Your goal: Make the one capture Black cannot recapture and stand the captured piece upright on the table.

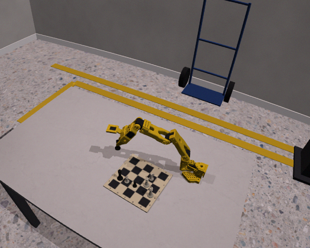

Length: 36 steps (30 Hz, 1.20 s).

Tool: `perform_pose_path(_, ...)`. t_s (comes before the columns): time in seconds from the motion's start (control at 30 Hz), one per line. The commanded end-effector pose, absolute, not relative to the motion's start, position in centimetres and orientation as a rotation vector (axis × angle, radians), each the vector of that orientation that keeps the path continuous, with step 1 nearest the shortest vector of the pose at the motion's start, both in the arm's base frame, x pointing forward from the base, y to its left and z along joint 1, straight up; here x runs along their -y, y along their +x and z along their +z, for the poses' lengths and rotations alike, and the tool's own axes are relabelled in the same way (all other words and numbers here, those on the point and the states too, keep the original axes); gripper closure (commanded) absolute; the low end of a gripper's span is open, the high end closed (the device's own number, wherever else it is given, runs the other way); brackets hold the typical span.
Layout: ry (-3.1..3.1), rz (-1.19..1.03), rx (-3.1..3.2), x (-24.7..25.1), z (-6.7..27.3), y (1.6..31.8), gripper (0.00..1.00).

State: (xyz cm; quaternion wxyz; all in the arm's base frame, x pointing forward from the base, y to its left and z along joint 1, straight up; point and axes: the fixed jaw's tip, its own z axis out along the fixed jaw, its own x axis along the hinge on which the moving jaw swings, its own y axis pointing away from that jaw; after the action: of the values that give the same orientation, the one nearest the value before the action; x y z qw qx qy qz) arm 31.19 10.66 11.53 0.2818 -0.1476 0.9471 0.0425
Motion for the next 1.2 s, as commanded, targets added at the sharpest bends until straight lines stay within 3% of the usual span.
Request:
perform_pose_path(0.0,-0.401,0.109,-2.555,-10.53,10.88,31.18,1.0)
perform_pose_path(1.17,-0.422,0.115,-2.552,-11.05,11.26,30.99,1.0)
